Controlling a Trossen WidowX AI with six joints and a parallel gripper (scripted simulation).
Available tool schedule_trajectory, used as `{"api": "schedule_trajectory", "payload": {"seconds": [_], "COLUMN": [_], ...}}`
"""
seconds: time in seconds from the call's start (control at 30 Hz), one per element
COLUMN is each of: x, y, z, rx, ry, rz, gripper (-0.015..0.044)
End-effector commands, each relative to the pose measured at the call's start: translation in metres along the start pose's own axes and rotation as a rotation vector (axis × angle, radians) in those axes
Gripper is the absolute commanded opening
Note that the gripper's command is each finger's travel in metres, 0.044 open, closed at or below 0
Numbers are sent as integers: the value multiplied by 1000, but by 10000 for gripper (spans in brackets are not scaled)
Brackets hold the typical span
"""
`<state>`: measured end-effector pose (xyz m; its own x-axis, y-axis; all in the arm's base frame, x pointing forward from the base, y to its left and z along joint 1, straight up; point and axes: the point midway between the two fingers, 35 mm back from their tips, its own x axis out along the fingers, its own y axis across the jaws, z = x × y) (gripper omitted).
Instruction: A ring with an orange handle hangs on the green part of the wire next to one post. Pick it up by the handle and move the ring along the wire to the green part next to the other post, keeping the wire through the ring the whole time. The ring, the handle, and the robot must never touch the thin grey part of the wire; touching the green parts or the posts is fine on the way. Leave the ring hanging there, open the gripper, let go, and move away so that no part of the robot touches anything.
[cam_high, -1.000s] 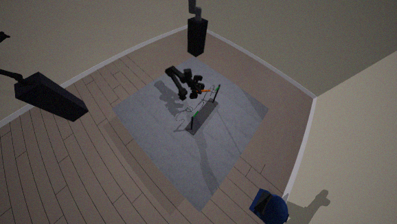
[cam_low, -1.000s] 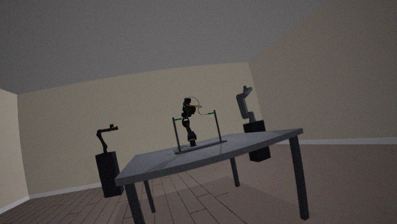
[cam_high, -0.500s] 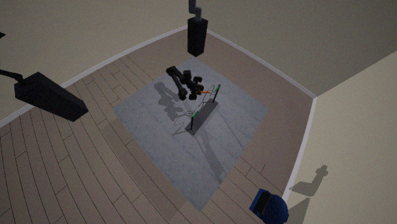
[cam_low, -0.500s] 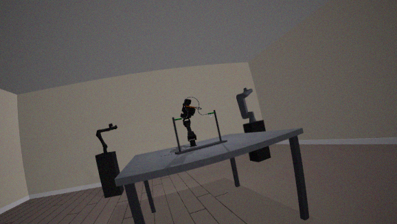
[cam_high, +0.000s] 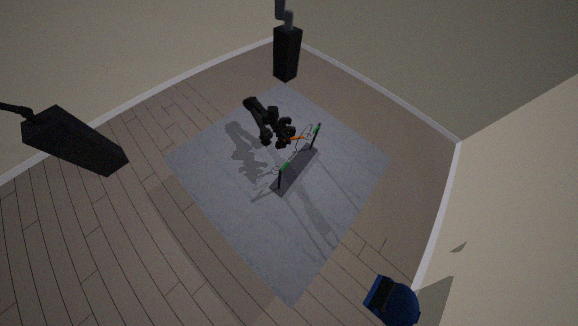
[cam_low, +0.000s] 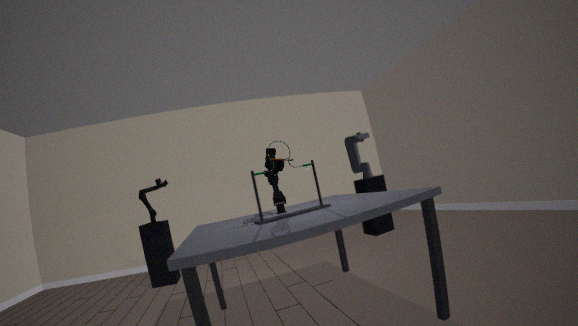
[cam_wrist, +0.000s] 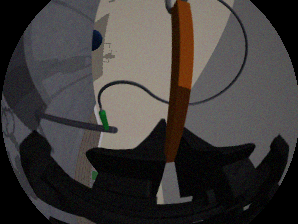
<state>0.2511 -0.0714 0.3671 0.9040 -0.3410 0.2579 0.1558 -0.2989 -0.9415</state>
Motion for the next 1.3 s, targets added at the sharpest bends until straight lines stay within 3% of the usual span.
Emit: {"api": "schedule_trajectory", "payload": {"seconds": [0.0, 1.27], "x": [-3, -51], "y": [12, 122], "z": [-1, 60], "rx": [65, 875], "ry": [15, 121], "rz": [37, 503], "gripper": [-150, -150]}}
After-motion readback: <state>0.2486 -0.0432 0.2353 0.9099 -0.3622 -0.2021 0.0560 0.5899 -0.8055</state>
